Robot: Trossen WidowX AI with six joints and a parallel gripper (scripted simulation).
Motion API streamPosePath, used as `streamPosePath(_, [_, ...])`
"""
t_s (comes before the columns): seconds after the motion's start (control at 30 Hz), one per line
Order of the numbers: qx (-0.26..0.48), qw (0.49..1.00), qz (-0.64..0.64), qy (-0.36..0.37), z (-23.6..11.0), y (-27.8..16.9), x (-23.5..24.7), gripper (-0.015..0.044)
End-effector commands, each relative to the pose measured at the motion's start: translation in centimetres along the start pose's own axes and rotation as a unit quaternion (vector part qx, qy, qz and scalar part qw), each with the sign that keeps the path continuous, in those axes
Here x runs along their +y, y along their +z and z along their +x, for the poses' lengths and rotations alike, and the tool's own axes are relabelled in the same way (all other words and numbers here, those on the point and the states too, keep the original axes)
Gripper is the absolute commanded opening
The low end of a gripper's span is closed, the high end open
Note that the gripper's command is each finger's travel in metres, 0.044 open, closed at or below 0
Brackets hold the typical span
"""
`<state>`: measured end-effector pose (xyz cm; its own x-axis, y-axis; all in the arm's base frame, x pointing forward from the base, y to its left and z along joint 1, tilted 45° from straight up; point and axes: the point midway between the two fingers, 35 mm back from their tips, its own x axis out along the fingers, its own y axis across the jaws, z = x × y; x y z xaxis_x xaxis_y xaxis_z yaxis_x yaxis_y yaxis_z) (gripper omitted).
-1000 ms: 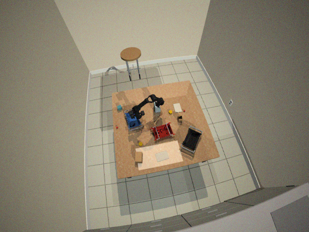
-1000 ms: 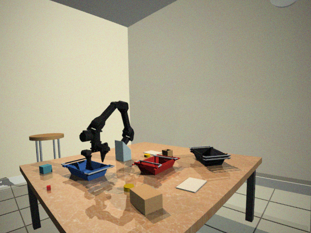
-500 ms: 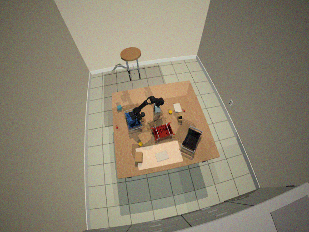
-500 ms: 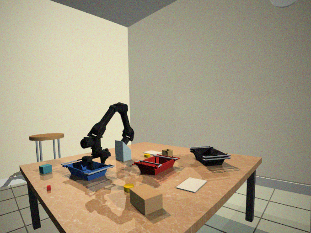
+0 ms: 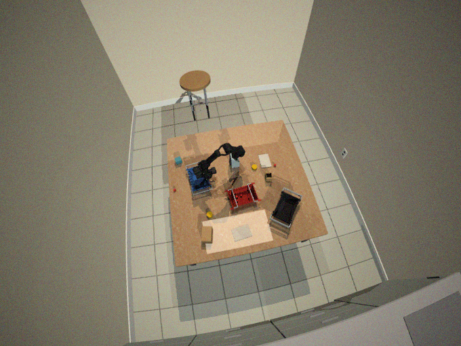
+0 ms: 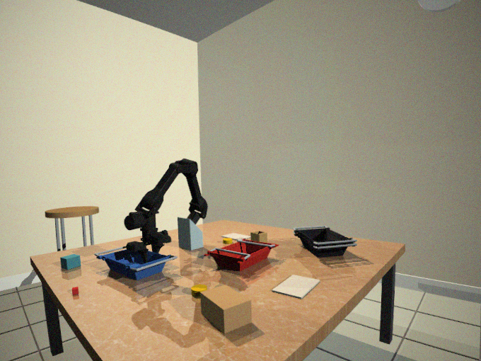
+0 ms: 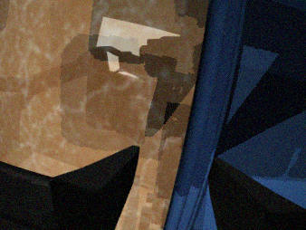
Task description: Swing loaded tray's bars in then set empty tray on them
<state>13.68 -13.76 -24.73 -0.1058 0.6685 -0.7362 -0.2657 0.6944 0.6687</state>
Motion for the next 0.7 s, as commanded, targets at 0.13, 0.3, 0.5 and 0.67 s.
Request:
streamPosePath(0.13, [-0.002, 1.0, 0.003, 0.003, 0.07, 0.04, 0.13, 0.0148])
streamPosePath(0.3, [-0.002, 1.0, 0.003, 0.003, 0.07, 0.04, 0.13, 0.0115])
streamPosePath(0.5, [-0.002, 1.0, 0.003, 0.003, 0.07, 0.04, 0.13, 0.0075])
streamPosePath(0.67, [-0.002, 1.0, 0.003, 0.003, 0.07, 0.04, 0.13, 0.0041])
